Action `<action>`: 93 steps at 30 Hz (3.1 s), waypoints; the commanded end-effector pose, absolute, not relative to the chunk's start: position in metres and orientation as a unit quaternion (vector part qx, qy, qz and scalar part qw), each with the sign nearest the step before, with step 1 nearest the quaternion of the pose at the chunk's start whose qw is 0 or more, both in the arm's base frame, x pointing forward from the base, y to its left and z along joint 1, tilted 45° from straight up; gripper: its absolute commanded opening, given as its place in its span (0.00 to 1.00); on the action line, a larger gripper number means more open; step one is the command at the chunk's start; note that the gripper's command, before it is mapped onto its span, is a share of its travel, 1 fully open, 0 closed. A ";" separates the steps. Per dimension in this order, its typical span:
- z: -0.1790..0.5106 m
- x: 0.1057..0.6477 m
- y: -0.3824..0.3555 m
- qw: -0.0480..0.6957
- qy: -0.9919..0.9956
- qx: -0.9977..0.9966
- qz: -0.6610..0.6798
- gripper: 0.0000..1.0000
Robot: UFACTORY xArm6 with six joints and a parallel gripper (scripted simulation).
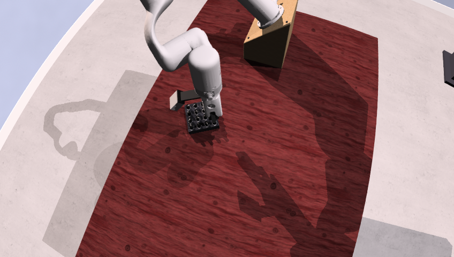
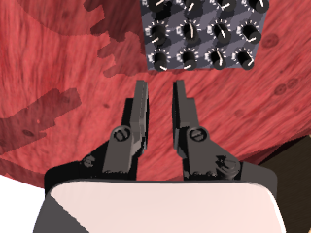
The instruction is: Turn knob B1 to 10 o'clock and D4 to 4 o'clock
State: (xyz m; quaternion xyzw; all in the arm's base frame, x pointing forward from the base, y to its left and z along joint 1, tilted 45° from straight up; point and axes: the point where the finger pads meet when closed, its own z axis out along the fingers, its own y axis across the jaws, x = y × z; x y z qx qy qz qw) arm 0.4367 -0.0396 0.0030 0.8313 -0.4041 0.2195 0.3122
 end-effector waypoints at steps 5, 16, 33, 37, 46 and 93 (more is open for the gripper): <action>-0.002 0.439 -0.044 0.311 -0.404 0.831 0.221 0.19; -0.011 0.440 -0.053 0.311 -0.404 0.831 0.221 0.19; -0.020 0.442 -0.062 0.311 -0.404 0.831 0.221 0.19; -0.020 0.442 -0.063 0.311 -0.404 0.831 0.221 0.19; -0.021 0.442 -0.063 0.311 -0.404 0.831 0.221 0.19; -0.024 0.443 -0.066 0.311 -0.404 0.831 0.221 0.19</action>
